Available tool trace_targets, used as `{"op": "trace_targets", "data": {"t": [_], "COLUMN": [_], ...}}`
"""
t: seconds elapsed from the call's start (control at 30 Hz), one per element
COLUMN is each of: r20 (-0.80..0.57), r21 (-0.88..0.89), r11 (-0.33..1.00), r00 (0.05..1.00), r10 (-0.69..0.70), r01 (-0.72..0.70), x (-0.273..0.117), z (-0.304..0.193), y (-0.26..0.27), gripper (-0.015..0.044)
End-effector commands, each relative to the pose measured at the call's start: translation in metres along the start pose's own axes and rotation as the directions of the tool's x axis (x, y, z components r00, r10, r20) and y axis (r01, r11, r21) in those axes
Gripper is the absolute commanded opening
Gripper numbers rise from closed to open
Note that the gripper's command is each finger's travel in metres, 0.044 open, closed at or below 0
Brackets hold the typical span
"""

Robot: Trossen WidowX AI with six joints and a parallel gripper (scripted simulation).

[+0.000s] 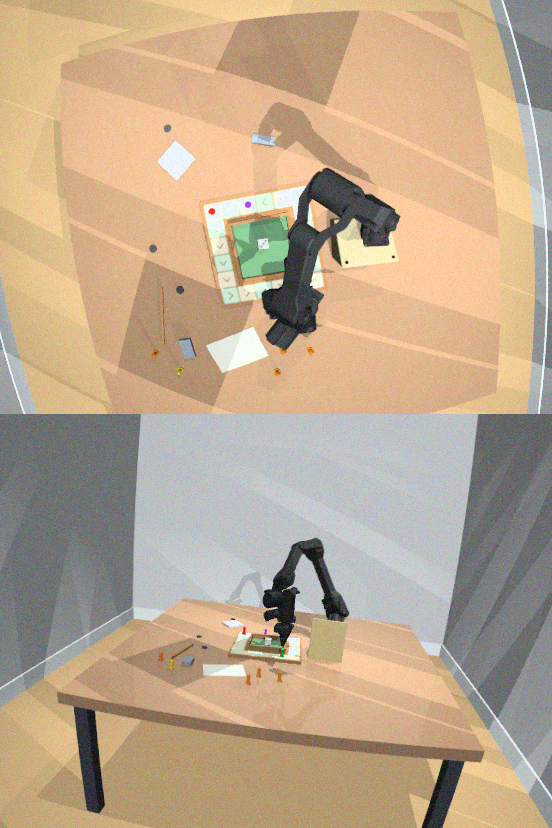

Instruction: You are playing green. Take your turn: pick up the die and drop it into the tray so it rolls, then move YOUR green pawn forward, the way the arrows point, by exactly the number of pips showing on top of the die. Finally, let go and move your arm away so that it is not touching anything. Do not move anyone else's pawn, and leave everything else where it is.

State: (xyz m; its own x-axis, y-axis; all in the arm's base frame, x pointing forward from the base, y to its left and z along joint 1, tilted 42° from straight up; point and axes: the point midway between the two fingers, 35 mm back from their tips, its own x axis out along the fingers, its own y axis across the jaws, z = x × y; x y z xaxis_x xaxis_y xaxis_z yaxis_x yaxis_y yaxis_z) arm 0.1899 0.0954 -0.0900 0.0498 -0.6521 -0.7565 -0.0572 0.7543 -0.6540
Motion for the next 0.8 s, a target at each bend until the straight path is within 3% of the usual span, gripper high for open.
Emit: {"op": "trace_targets", "data": {"t": [0.0, 0.77], "r20": [0.002, 0.003], "r21": [-0.006, -0.005], "r11": [1.0, 1.0], "r00": [1.0, 1.0], "r10": [-0.005, -0.007], "r01": [0.005, 0.007], "x": [0.007, 0.043], "z": [0.0, 0.0], "y": [0.0, -0.001], "gripper": [0.02, 0.02]}}
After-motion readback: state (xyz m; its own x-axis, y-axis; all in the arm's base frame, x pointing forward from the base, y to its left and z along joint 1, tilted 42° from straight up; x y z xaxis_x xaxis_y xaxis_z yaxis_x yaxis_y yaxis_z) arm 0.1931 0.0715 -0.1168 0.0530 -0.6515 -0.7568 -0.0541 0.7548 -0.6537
